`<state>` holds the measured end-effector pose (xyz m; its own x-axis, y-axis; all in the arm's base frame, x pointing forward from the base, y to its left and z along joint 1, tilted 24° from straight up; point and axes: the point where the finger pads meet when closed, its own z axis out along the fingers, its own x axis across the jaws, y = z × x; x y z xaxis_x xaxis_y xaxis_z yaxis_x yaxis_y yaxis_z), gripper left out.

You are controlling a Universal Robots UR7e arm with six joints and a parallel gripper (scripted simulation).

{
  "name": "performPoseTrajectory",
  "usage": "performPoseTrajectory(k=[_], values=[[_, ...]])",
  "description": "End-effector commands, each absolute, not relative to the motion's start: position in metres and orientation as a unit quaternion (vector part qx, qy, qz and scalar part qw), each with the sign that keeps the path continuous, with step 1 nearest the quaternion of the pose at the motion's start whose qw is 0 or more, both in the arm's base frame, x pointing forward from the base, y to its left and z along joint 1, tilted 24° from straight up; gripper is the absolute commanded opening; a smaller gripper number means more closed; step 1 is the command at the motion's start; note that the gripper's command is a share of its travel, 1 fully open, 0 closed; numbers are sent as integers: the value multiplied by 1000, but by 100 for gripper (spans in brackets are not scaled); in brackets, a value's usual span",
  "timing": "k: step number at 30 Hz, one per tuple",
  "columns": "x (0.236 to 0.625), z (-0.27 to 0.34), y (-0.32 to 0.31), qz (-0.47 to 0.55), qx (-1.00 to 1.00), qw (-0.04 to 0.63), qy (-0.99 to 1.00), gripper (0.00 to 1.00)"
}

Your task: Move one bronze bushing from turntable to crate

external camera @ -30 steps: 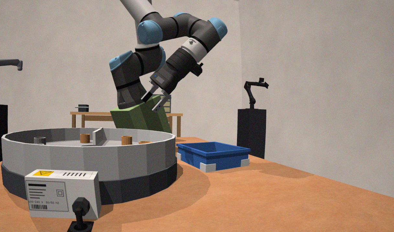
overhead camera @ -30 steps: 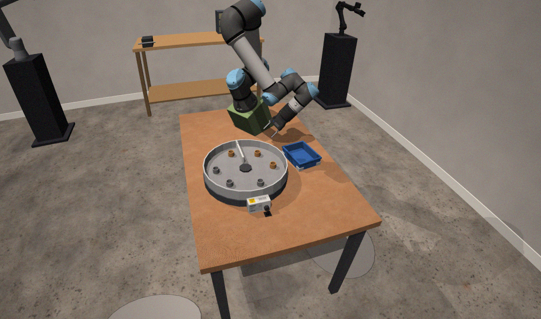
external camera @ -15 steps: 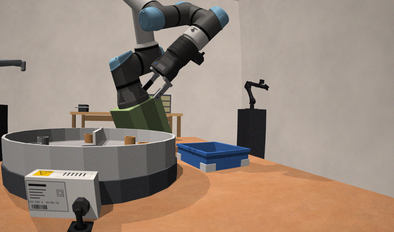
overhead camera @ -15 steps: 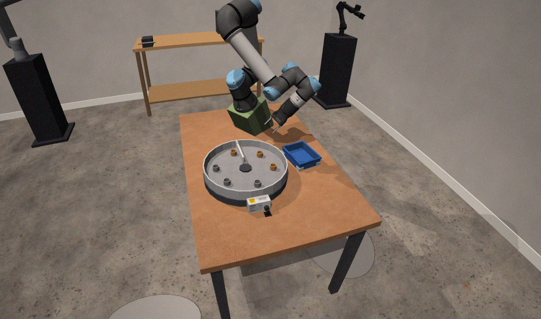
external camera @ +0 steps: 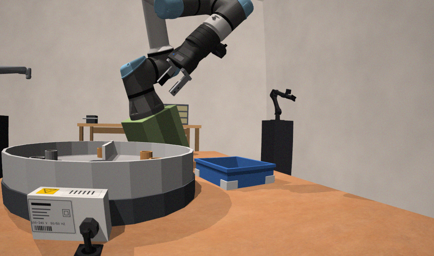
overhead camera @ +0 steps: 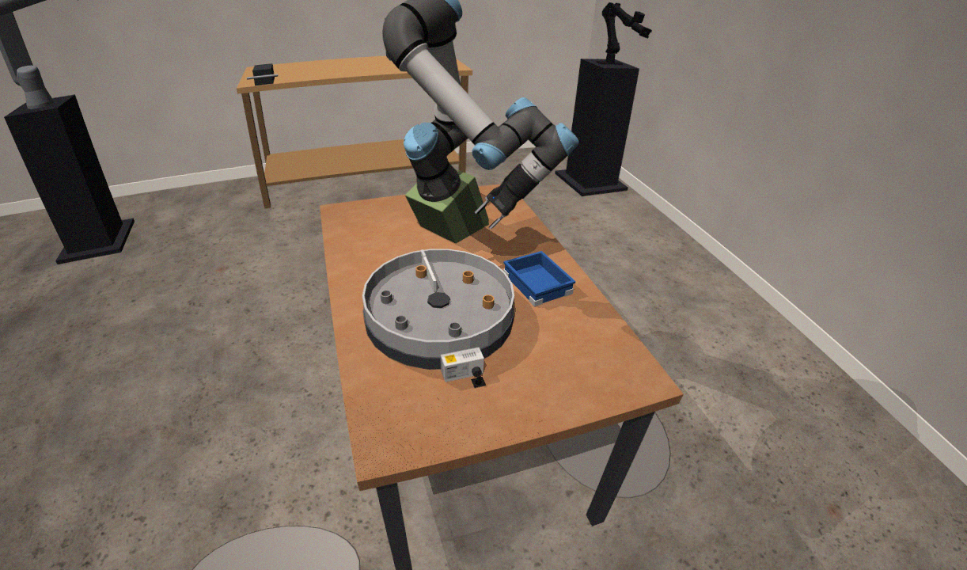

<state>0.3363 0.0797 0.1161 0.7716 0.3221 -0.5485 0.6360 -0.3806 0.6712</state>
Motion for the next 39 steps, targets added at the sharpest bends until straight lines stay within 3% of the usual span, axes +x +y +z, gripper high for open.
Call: performPoseTrajectory(k=[1, 14, 19, 31, 39], values=[[343, 152, 93, -163, 815, 472, 294, 100], [345, 161, 96, -163, 815, 472, 294, 100], [352, 204, 111, -161, 816, 472, 294, 100], [352, 204, 111, -161, 816, 472, 294, 100], [360, 248, 125, -159, 816, 471, 294, 100]])
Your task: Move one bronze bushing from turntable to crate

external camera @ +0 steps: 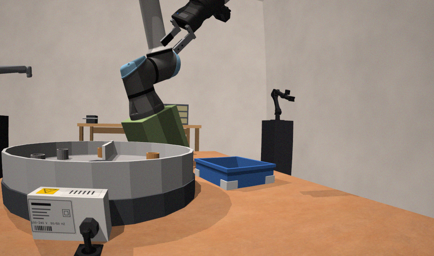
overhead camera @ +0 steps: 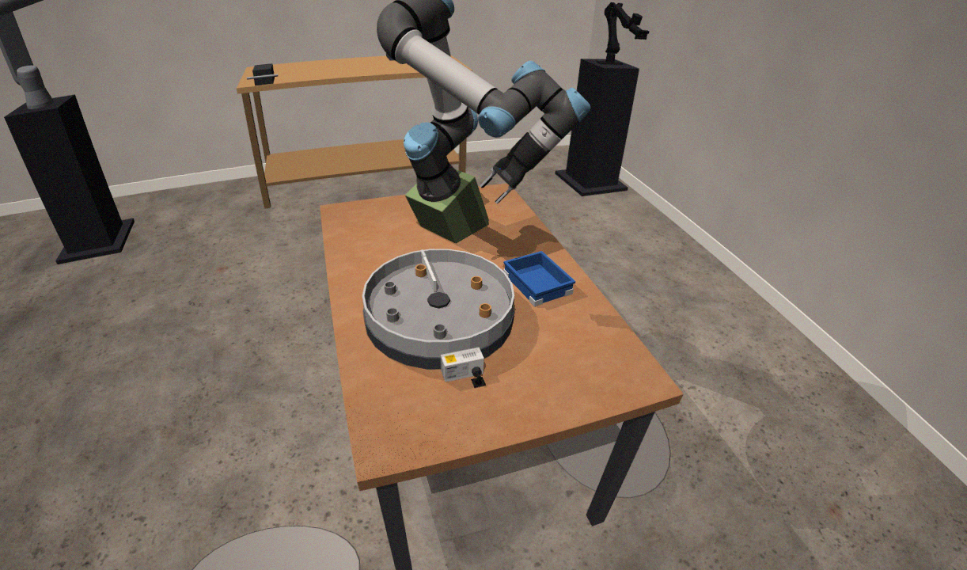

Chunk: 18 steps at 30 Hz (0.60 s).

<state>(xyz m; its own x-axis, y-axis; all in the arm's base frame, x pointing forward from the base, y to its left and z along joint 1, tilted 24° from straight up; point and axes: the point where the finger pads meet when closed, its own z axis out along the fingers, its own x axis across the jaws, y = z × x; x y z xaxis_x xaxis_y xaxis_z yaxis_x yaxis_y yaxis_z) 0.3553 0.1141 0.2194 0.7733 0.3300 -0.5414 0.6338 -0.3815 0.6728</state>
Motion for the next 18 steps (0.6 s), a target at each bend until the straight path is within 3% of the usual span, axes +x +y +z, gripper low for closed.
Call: performPoseTrajectory(k=[1, 18], values=[[360, 248, 125, -159, 816, 471, 294, 100], [361, 261, 135, -167, 814, 473, 293, 100]])
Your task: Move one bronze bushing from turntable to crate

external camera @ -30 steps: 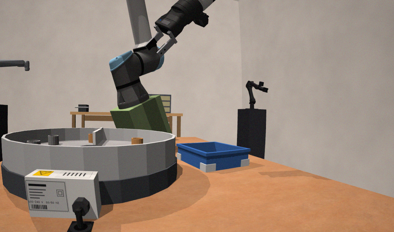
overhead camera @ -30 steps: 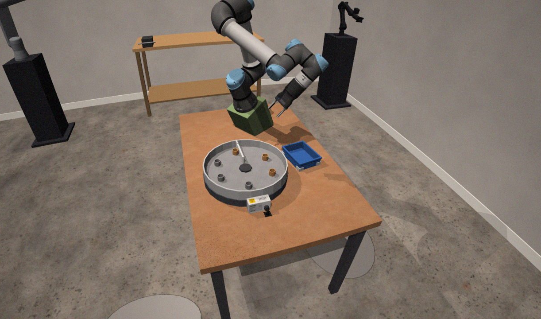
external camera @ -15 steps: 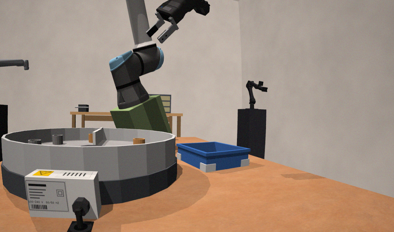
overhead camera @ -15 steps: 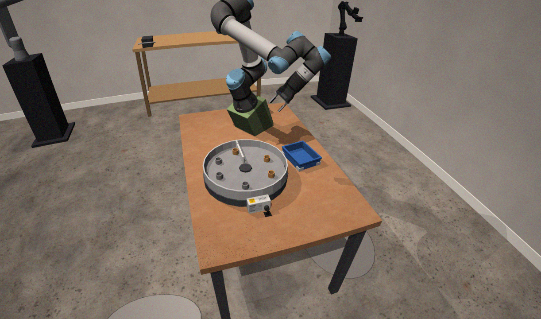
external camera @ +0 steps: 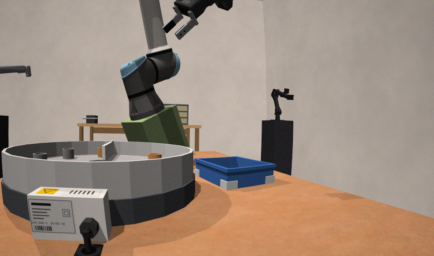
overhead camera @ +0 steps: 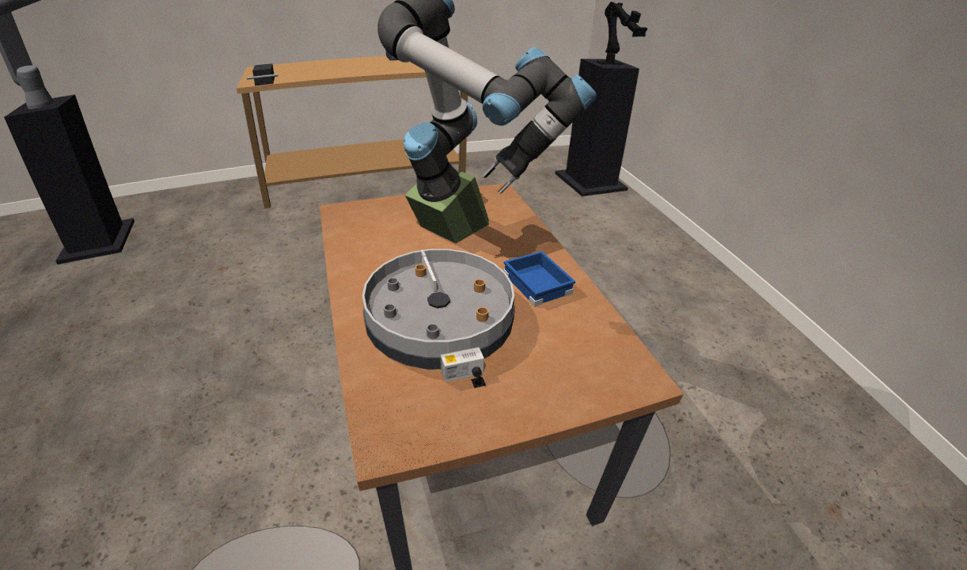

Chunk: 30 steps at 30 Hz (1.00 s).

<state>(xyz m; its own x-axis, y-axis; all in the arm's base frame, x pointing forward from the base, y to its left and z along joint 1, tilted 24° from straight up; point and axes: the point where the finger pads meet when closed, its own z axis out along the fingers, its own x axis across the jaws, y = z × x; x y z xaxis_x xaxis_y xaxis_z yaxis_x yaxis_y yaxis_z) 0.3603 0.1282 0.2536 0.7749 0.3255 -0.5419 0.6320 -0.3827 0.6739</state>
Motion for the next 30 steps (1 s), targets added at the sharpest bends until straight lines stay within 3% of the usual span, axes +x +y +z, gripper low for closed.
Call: performPoseTrajectory(k=[1, 8, 13, 26, 30], values=[[361, 261, 135, -167, 814, 473, 293, 100], [361, 261, 135, -167, 814, 473, 293, 100], [361, 260, 134, -100, 857, 389, 323, 100], [361, 263, 134, -93, 860, 386, 322, 100], [361, 263, 135, -39, 884, 315, 343, 100]])
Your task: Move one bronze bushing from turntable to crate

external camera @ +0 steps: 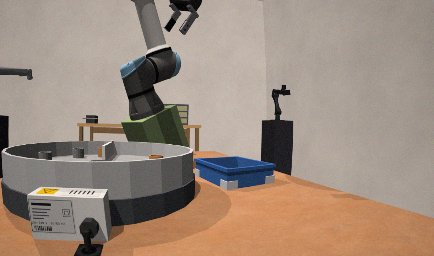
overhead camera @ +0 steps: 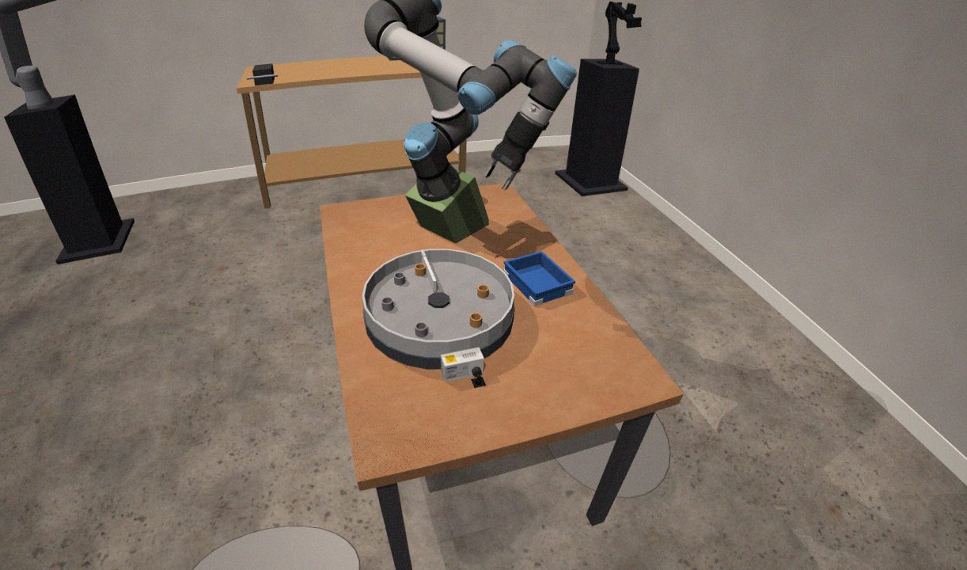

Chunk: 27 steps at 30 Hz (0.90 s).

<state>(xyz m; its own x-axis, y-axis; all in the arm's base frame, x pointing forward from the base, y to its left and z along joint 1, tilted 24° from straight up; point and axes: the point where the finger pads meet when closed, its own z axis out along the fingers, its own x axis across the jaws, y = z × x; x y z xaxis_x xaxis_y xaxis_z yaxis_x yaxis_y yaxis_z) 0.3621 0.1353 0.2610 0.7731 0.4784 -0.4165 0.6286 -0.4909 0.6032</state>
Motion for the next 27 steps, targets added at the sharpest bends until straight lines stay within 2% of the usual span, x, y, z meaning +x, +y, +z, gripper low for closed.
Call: performPoseTrajectory(k=[1, 12, 17, 27], values=[[361, 263, 135, -39, 884, 315, 343, 100], [361, 263, 135, -39, 884, 315, 343, 100], [362, 266, 136, 24, 902, 235, 361, 100], [362, 266, 136, 24, 902, 235, 361, 100]])
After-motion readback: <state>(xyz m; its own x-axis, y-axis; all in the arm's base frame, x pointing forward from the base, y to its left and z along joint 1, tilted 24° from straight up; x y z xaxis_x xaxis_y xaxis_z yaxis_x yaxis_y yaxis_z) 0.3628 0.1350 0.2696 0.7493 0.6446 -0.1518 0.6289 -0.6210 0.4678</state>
